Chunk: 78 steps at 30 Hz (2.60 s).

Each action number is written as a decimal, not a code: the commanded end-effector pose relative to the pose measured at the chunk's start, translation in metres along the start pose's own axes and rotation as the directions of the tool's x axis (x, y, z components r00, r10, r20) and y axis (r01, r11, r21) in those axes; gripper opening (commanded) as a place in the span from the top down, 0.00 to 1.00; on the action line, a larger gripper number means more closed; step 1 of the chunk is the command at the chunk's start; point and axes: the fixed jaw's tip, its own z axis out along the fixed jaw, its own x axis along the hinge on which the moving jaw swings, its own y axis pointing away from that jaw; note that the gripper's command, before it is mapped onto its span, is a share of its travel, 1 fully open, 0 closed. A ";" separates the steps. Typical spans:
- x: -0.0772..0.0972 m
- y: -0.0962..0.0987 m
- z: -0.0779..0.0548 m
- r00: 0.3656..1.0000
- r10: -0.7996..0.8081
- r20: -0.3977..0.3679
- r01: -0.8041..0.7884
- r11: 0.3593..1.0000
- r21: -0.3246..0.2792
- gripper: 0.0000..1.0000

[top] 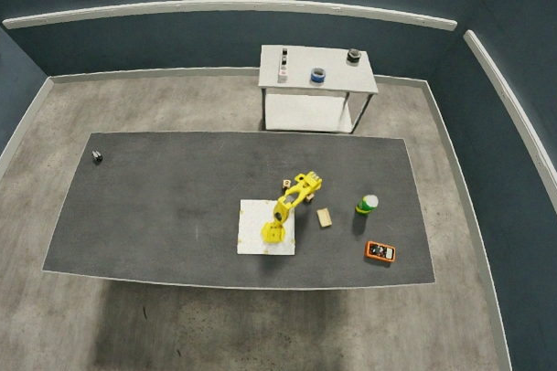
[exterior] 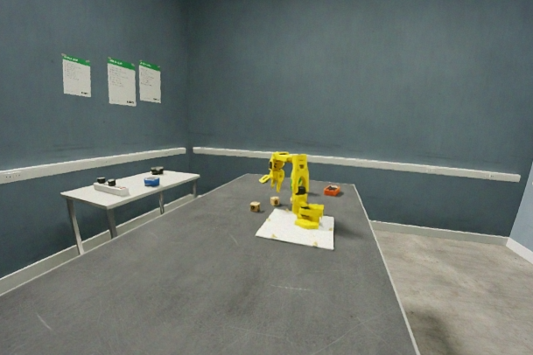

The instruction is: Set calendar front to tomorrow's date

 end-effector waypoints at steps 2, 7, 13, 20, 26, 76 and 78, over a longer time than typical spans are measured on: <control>-0.001 -0.001 -0.004 1.000 -0.002 0.002 0.002 1.000 0.018 0.64; -0.001 -0.001 -0.004 1.000 -0.002 0.002 0.002 1.000 0.018 0.64; -0.001 -0.001 -0.004 1.000 -0.002 0.002 0.002 1.000 0.018 0.64; -0.002 -0.002 -0.006 1.000 -0.002 0.003 0.002 1.000 0.027 0.64; -0.002 -0.005 -0.022 1.000 -0.002 0.009 0.001 0.993 0.122 0.64; -0.047 -0.001 -0.090 0.949 0.195 0.247 -0.288 0.856 0.429 0.65; -0.055 0.000 -0.090 0.930 0.234 0.282 -0.337 0.850 0.406 0.65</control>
